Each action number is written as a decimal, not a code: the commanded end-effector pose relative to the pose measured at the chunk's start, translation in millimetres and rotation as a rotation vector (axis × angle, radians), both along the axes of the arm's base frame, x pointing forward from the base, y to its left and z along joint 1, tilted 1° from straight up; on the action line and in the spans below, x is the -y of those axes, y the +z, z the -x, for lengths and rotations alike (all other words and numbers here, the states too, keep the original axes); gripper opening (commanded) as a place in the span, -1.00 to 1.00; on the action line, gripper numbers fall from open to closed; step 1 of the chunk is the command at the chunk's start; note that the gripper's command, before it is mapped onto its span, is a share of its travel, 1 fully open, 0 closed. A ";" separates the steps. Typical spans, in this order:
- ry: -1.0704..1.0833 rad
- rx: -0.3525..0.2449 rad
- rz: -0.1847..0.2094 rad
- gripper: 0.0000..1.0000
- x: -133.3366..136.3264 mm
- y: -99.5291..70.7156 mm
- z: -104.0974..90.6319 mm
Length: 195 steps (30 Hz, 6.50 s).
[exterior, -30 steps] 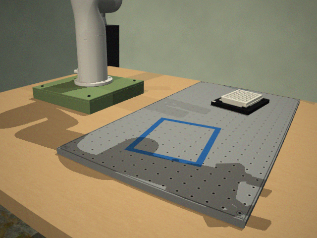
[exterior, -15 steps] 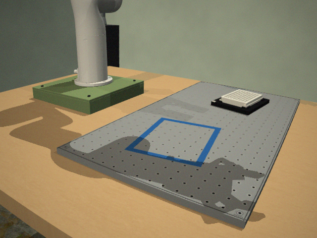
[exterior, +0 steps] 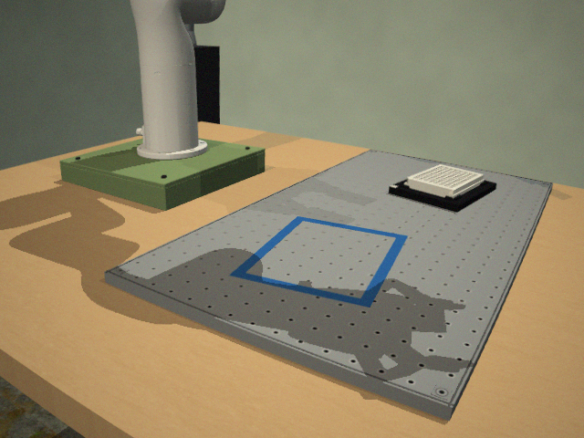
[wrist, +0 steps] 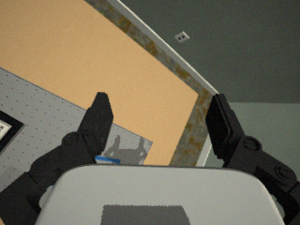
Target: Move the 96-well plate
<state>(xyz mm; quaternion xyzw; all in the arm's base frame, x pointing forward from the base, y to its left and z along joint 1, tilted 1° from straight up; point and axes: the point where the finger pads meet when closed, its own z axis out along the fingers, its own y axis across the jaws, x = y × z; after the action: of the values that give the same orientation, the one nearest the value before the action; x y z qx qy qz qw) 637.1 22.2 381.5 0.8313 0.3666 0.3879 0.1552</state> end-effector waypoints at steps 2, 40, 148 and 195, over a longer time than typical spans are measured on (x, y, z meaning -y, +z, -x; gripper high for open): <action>-0.066 -0.099 -0.063 1.00 3.0 -15.3 16.6; -0.371 -0.464 -0.245 1.00 14.0 -84.4 110.6; 0.645 -0.836 0.327 1.00 -189.3 -307.9 205.9; 0.645 -0.836 0.327 1.00 -188.5 -363.0 206.9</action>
<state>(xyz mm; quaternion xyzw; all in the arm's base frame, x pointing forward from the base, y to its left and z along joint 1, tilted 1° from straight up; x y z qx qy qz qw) 428.9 210.1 25.8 0.7251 0.6885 -0.0113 -0.0035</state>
